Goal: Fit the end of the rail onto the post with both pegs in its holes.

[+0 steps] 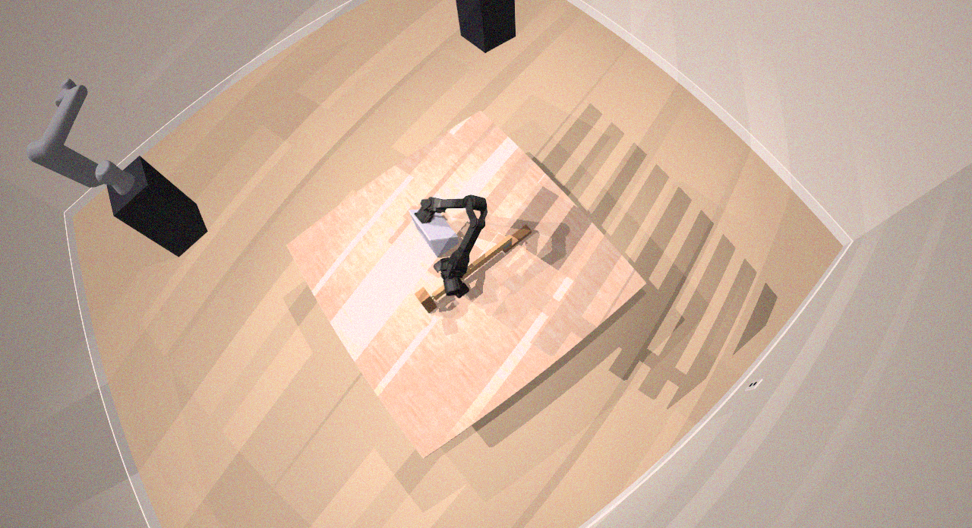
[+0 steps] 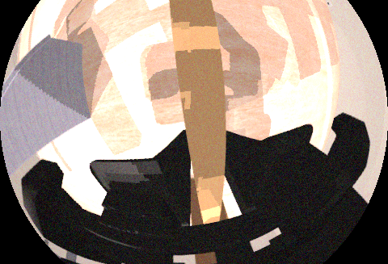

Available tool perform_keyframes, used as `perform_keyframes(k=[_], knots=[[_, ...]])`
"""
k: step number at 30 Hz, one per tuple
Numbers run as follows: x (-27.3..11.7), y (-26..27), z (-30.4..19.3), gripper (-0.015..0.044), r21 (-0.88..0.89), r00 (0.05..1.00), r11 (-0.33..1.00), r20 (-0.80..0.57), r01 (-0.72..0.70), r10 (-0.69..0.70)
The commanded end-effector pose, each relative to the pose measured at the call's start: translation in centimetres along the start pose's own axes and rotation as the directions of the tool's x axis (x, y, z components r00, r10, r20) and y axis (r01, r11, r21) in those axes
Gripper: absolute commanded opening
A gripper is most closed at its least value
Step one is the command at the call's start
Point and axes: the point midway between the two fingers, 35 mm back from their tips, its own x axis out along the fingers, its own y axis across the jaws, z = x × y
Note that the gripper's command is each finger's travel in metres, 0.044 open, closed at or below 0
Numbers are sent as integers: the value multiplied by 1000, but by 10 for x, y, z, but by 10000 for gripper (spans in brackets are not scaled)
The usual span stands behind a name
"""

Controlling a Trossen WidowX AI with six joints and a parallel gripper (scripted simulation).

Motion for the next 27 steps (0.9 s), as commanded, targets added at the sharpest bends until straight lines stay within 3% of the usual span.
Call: perform_keyframes(k=[1, 27], knots=[[-2, -2, -4, 0, -1, 1000, 1000, -5, 8, -8], [-3, -2, -4, 0, -1, 1000, 1000, -5, 8, -8]])
